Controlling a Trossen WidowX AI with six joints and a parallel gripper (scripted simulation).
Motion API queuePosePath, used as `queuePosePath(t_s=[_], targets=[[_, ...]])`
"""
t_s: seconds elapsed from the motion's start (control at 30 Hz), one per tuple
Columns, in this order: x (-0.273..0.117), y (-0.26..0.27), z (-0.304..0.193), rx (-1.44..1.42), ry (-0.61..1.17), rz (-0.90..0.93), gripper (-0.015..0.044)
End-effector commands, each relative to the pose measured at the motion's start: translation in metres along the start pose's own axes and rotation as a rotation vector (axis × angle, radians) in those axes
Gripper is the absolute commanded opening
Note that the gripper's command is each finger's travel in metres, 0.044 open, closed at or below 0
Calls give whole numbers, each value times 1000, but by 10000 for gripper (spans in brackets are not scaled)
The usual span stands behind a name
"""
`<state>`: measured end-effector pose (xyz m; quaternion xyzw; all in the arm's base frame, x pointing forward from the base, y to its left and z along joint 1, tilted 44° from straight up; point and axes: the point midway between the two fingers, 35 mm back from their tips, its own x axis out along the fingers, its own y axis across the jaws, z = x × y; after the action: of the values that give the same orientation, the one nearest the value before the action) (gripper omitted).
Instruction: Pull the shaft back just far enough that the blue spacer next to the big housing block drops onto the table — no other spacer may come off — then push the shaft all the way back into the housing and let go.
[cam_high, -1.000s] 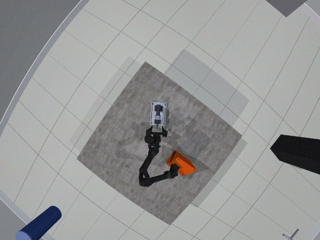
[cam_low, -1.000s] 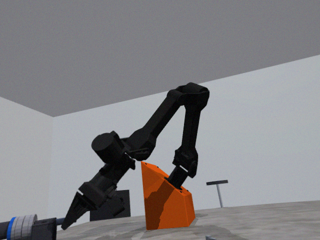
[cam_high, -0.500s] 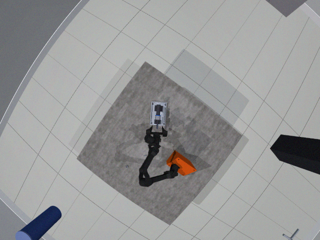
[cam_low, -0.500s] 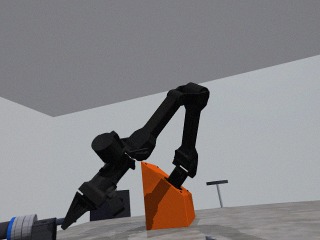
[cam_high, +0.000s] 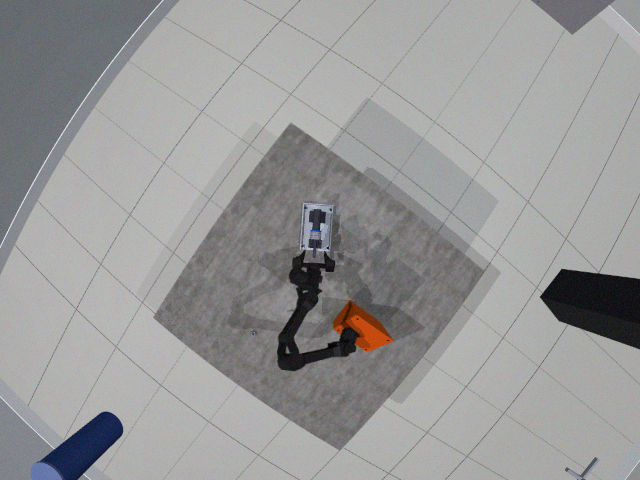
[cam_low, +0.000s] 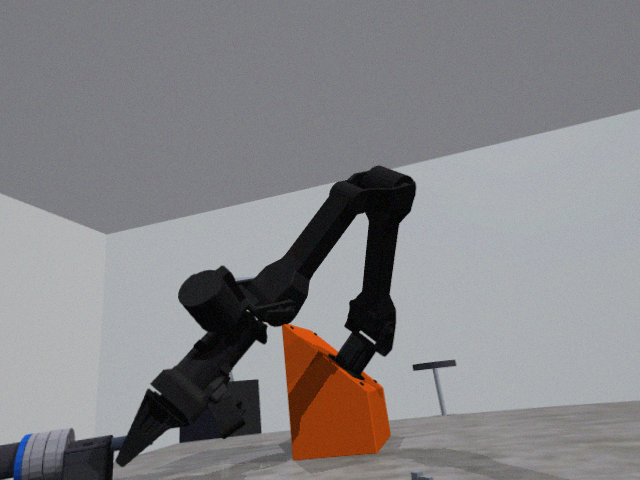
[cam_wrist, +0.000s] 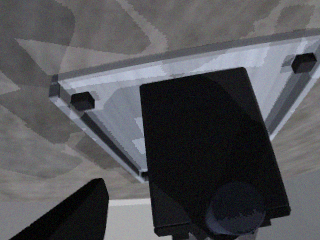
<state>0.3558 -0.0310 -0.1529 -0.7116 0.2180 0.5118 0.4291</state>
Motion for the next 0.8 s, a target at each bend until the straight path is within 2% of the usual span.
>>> queuePosePath(t_s=[0.0,0.7,0.77], targets=[[8,-1,0,2,2,1,440],[11,-1,0,2,2,1,440],[10,0,0,-1,-1,0,387]])
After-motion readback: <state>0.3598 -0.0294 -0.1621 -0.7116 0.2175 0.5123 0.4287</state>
